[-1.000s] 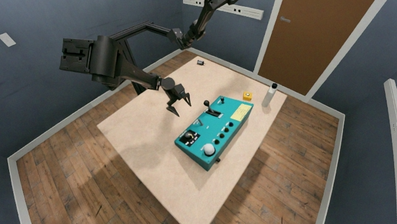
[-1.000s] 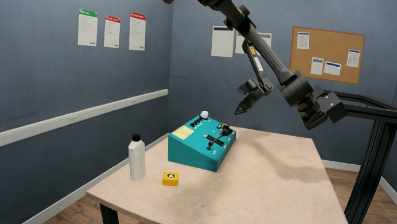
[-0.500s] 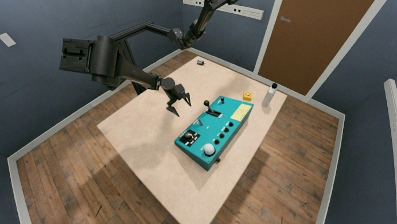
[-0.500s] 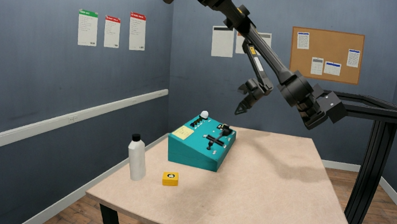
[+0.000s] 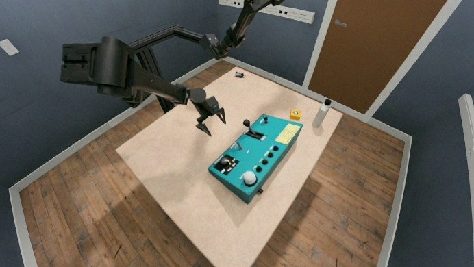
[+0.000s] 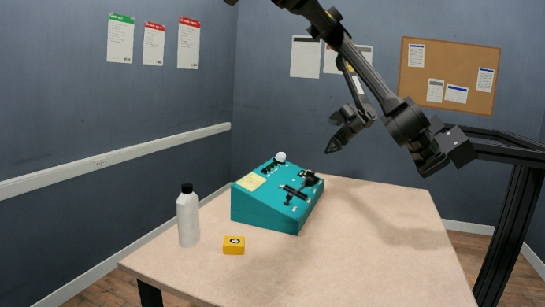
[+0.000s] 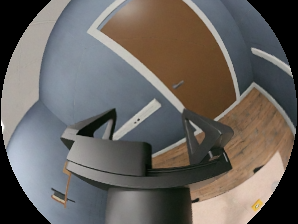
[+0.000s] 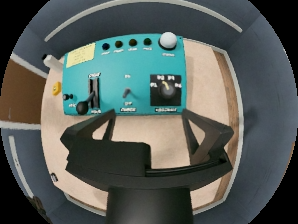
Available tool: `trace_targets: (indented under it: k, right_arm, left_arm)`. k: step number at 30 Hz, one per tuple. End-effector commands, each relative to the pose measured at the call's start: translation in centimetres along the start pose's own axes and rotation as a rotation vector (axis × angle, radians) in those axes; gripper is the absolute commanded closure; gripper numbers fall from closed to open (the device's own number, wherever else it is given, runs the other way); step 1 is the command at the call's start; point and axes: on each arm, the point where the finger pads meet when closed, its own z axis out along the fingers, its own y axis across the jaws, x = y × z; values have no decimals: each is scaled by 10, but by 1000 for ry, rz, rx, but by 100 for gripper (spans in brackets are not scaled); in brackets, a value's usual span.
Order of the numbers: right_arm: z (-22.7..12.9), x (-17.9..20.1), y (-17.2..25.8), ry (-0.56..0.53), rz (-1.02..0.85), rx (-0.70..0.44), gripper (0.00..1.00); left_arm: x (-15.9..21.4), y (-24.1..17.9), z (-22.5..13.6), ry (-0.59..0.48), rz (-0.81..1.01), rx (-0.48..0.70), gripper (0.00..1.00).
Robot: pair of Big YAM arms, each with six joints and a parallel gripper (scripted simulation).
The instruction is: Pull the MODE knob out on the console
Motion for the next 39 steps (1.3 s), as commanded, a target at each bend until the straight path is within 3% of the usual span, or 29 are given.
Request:
trace_targets:
  k: [1,16,35,39]
  right_arm:
    - [-10,-12,8,-19,23,-27,0]
    - [-55,-31,7,-18,25,-26,0]
    - [-64,-40,14,-19,27,-31,0]
    - [-57,-43,33,0,27,-42,0]
  left_arm:
    - [-17,9,-7,-40,-10,-23,0]
    - [-17,9,-7,-40,-10,-23,0]
    - [-17,9,-7,-40,-10,-23,0]
    - [-17,9,-7,-40,-10,-23,0]
